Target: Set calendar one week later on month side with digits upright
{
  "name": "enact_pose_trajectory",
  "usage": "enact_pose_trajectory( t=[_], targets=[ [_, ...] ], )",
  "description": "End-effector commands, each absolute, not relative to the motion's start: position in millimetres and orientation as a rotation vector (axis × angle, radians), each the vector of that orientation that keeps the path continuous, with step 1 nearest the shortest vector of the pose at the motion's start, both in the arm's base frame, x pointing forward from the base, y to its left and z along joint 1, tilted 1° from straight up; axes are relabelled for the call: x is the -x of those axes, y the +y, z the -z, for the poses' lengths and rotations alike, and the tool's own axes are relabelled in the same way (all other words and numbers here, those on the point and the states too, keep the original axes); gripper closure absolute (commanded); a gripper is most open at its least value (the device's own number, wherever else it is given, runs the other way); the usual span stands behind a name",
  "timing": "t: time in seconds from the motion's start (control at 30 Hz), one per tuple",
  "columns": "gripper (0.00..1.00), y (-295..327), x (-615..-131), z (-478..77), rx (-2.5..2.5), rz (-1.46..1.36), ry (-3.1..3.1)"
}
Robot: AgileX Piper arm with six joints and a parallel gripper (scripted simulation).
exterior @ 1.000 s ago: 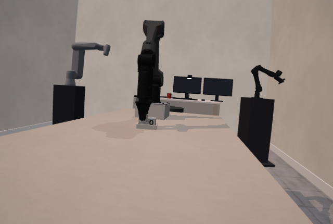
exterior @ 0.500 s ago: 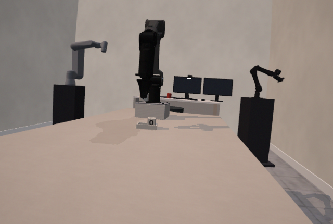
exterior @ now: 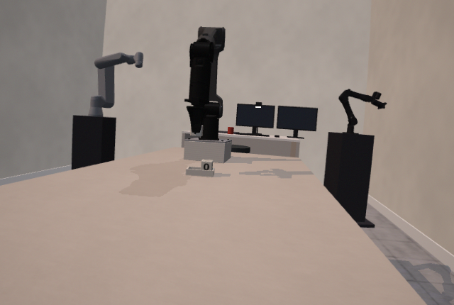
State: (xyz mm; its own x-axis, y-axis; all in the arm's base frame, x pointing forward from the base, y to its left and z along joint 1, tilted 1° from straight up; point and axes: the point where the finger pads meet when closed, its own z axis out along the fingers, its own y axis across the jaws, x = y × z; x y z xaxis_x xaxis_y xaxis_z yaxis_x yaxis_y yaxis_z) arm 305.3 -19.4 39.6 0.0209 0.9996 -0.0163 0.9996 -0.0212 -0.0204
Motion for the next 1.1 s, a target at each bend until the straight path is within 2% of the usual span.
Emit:
enact_pose_trajectory(
  t=[0.0, 0.37, 0.83, 0.9, 1.07],
  targets=[
    [0.62, -20, -306, -40, 2.232, -0.039, -2.206],
    [0.62, -34, -307, -38, 1.939, -0.036, -2.463],
    [0.62, -87, -307, -34, 0.696, -0.029, -3.047],
    [0.62, -87, -307, -34, 0.696, -0.029, -3.047],
    [0.62, -102, -305, -32, 0.306, -0.026, -3.109]
  ],
)
